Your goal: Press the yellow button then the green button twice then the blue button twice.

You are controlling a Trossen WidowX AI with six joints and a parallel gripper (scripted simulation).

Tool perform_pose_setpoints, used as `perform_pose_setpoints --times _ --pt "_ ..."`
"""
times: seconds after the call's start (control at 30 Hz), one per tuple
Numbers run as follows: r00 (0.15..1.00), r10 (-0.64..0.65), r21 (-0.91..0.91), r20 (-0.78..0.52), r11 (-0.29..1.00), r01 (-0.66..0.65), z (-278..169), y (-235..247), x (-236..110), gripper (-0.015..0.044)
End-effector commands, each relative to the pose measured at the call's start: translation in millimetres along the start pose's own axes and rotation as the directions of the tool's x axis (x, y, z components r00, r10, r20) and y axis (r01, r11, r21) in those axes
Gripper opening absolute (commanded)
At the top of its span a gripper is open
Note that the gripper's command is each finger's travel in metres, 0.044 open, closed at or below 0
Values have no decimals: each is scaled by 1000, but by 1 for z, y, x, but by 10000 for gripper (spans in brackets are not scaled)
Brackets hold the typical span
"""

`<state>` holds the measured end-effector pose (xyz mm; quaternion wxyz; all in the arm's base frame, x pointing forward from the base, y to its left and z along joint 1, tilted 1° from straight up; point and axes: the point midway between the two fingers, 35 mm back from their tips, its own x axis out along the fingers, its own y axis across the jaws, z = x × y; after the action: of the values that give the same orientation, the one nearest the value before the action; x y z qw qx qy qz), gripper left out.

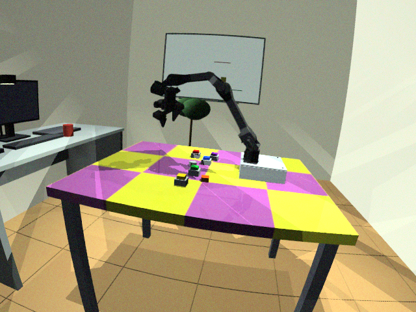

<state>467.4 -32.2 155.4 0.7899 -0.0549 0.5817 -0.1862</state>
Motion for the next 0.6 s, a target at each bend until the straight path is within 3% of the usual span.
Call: perform_pose_setpoints --times 0.0,0.3,0.57 --pt "1000 2 -1 0 1000 -2 -1 2 -1 400" --pt "991 132 -66 -32 989 -134 -59 96 -34 400" --pt "935 304 -225 -184 913 -341 -184 203 -86 400"
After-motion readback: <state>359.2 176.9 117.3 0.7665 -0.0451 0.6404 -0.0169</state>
